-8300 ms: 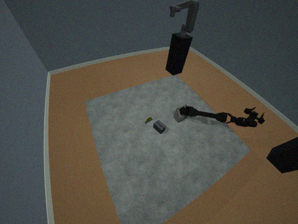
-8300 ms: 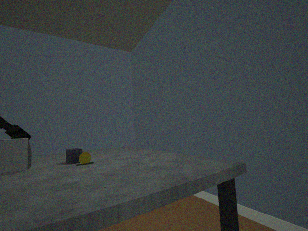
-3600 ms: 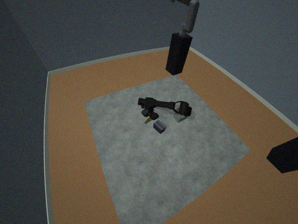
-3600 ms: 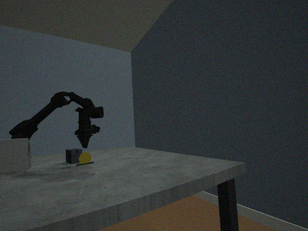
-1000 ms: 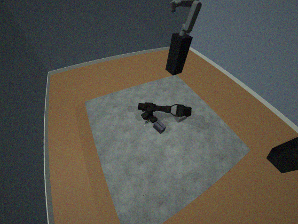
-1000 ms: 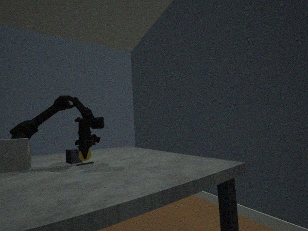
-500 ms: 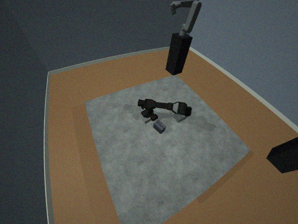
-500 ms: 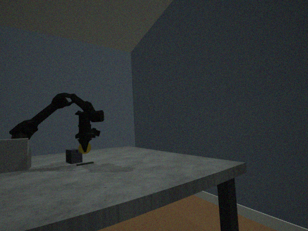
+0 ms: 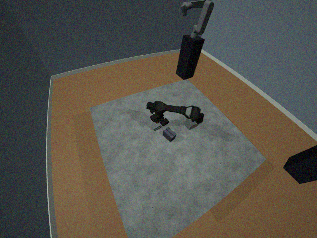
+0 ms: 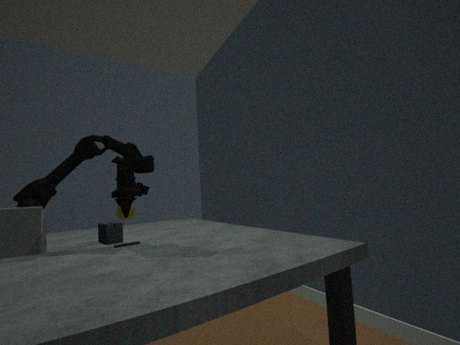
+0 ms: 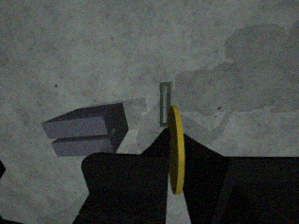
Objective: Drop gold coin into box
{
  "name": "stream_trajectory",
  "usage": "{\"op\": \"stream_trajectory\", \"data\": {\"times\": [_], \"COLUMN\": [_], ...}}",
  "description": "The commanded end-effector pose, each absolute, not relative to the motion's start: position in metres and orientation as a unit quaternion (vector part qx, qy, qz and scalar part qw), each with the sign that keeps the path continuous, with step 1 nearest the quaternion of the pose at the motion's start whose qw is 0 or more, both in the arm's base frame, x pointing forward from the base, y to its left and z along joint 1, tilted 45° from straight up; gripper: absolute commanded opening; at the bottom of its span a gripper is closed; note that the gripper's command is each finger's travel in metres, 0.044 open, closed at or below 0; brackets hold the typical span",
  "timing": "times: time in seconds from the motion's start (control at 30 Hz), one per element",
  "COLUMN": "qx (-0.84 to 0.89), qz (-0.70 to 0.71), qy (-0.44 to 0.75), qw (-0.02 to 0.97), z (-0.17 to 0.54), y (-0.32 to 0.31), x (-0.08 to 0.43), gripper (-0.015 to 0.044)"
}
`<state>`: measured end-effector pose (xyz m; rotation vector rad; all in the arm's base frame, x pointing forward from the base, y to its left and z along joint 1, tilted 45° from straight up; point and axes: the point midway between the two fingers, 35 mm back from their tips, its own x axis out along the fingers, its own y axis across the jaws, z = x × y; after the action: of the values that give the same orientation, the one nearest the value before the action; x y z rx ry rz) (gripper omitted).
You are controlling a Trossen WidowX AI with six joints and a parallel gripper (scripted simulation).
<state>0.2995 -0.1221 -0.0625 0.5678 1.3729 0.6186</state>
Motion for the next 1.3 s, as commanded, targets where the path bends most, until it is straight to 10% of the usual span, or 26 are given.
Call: {"op": "stream_trajectory", "data": {"times": [0.0,1.27], "qx": [0.255,0.62], "qz": [0.27,-0.153], "qy": [0.616,0.655], "qw": [0.695,0.404], "z": [-0.0578,-0.0544], "y": [-0.1265,-0.1245], "x": [0.3012,0.3063], "gripper": [0.0,0.0]}}
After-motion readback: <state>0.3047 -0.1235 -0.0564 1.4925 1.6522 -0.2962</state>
